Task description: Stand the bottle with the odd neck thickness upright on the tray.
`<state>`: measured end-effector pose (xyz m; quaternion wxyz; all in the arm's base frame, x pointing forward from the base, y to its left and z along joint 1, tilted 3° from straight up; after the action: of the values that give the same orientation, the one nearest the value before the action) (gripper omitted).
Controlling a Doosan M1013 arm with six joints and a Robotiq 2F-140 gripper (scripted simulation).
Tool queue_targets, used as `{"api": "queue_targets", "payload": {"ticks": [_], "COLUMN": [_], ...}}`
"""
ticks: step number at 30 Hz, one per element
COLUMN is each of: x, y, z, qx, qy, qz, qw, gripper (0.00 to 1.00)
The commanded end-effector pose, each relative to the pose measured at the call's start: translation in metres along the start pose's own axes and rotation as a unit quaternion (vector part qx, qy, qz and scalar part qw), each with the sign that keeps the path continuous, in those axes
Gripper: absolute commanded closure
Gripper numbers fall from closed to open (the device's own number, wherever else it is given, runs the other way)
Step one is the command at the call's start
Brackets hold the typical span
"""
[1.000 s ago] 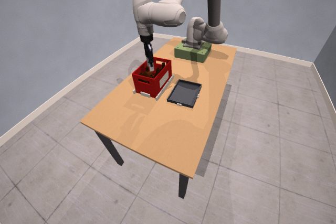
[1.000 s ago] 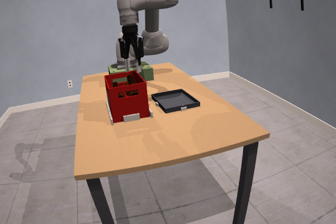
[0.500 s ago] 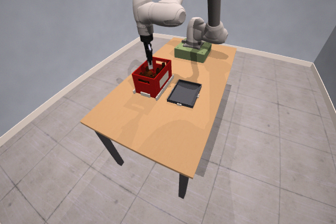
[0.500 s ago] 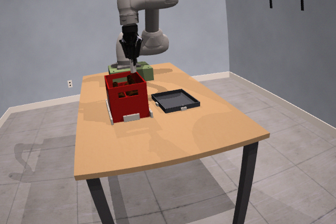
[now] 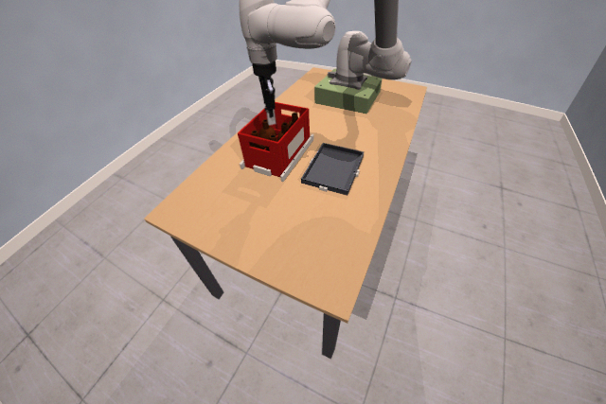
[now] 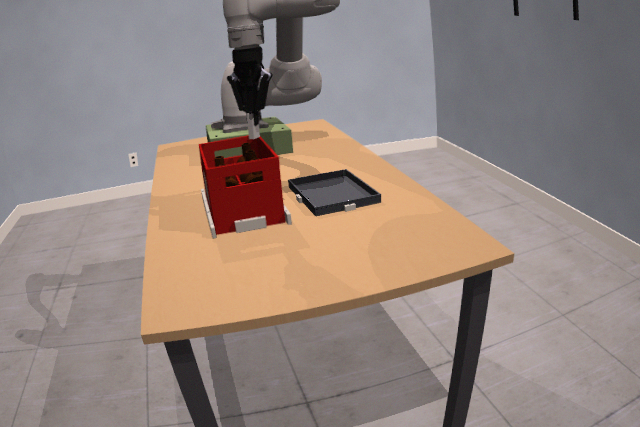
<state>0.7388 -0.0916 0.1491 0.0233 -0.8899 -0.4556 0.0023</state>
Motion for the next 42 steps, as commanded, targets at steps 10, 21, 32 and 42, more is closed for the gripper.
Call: {"api": "queue_targets", "payload": {"ticks": [10, 21, 32, 42], "x": [-0.002, -0.107, -0.174, -0.174], "y": [-0.001, -0.049, -0.096, -0.096], "z": [-0.004, -0.007, -0.003, -0.003], "qx": [-0.001, -0.001, -0.001, -0.001], "qy": [0.001, 0.001, 0.001, 0.001], "qz": [0.003, 0.003, 0.003, 0.003], "qw": [1.000, 1.000, 1.000, 1.000], "gripper": [1.00, 1.00, 1.00, 1.00]}}
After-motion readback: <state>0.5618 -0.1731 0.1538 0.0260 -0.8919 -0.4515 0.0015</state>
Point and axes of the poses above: the point where the finger pads meet when closed, its own z axis out along the fingers, its own x axis across the jaws, y = z × x, the point moved 1 cm from there along -z, back along the fingers, and after that the axes turned 10 degrees about -z, right-handed, at the moved point
